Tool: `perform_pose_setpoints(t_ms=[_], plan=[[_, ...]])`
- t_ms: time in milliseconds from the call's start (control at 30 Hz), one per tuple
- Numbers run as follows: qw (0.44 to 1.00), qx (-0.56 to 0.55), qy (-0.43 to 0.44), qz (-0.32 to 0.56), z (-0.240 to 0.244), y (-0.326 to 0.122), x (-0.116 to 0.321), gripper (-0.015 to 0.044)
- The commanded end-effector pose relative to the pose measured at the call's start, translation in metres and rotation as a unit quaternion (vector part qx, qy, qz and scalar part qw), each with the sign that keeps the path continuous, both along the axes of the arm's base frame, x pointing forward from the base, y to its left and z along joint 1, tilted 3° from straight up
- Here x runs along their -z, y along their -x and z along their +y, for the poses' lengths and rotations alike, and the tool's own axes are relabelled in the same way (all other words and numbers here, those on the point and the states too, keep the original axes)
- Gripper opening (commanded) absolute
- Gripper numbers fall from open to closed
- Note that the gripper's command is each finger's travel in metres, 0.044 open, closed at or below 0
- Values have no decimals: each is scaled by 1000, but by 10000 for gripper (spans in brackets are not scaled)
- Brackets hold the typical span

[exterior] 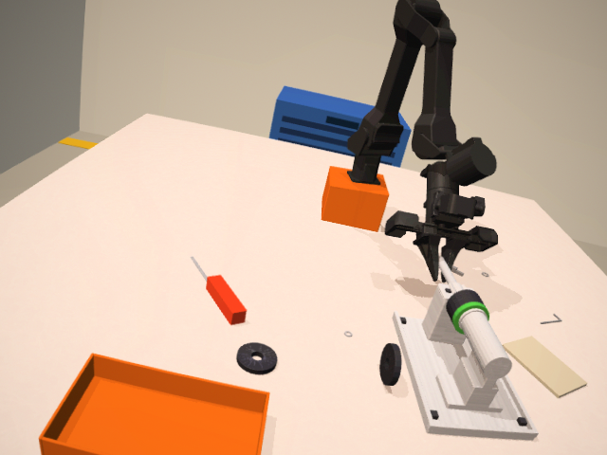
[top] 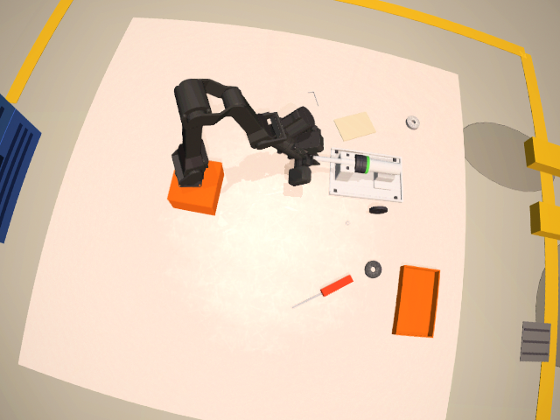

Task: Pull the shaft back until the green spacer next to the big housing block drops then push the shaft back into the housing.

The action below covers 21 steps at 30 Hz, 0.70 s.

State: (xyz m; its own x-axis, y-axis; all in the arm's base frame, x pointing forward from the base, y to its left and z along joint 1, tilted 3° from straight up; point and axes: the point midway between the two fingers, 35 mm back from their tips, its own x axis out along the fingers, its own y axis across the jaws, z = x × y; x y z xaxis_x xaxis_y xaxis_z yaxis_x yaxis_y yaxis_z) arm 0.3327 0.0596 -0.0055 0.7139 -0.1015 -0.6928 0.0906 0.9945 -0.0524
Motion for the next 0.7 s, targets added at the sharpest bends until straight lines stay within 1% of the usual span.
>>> perform_pose_setpoints(t_ms=[0,667], plan=[[1000,2,-1,-1,0,0,0,0],[1000,2,-1,-1,0,2,0,0]])
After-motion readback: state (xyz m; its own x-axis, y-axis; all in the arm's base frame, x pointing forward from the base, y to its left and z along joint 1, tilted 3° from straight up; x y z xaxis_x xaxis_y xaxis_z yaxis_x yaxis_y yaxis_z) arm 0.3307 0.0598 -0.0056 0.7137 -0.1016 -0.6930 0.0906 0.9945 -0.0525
